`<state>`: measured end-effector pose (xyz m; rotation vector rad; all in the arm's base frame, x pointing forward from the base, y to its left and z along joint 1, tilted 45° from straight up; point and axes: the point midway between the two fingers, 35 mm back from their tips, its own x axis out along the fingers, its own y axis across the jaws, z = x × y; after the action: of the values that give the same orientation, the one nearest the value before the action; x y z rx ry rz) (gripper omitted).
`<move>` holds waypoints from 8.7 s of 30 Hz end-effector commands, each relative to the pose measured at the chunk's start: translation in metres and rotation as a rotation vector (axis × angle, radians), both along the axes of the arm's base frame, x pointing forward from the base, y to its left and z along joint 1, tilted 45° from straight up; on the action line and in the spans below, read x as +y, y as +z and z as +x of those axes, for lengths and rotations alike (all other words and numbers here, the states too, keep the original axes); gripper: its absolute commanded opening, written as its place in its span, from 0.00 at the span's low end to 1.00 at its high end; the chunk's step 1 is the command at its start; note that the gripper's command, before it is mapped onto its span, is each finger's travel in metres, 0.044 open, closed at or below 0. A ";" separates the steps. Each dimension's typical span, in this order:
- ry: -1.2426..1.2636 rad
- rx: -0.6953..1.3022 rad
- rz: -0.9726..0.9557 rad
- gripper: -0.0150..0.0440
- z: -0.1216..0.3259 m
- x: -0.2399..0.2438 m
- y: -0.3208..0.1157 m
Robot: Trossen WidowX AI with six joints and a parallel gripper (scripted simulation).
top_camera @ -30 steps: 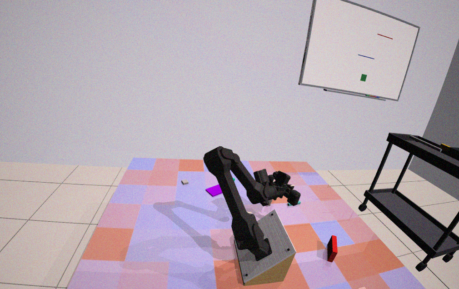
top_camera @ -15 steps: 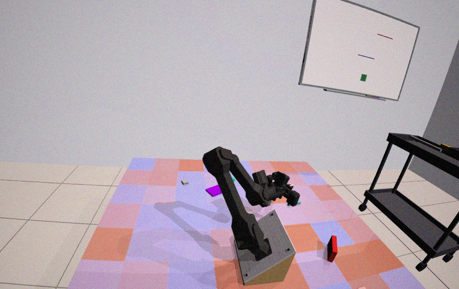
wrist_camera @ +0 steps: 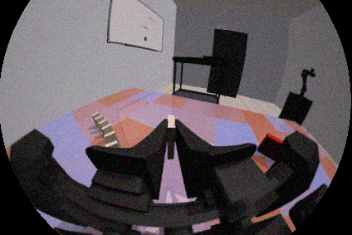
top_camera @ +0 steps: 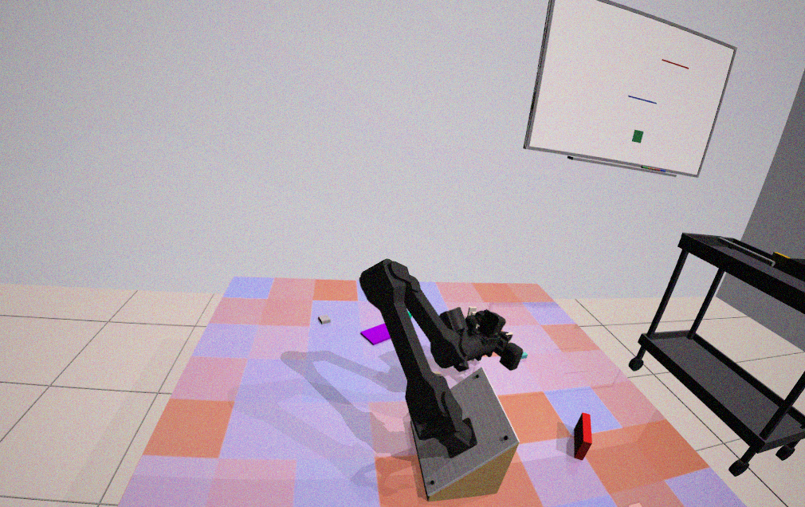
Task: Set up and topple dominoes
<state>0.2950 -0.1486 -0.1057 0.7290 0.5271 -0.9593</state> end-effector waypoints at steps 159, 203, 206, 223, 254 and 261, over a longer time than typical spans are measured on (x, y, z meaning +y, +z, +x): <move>1.968 0.244 0.461 0.44 0.010 0.028 -0.070; 1.002 0.469 1.066 0.44 0.047 0.002 0.089; 1.002 0.469 1.066 0.44 0.047 0.002 0.089; 1.001 0.469 1.063 0.44 0.052 0.035 0.050; 1.004 0.466 1.069 0.52 0.044 0.093 -0.004; 1.004 0.466 1.069 0.84 0.044 0.093 -0.004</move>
<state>0.3396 -0.0571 -0.1094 0.9859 1.6797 0.2040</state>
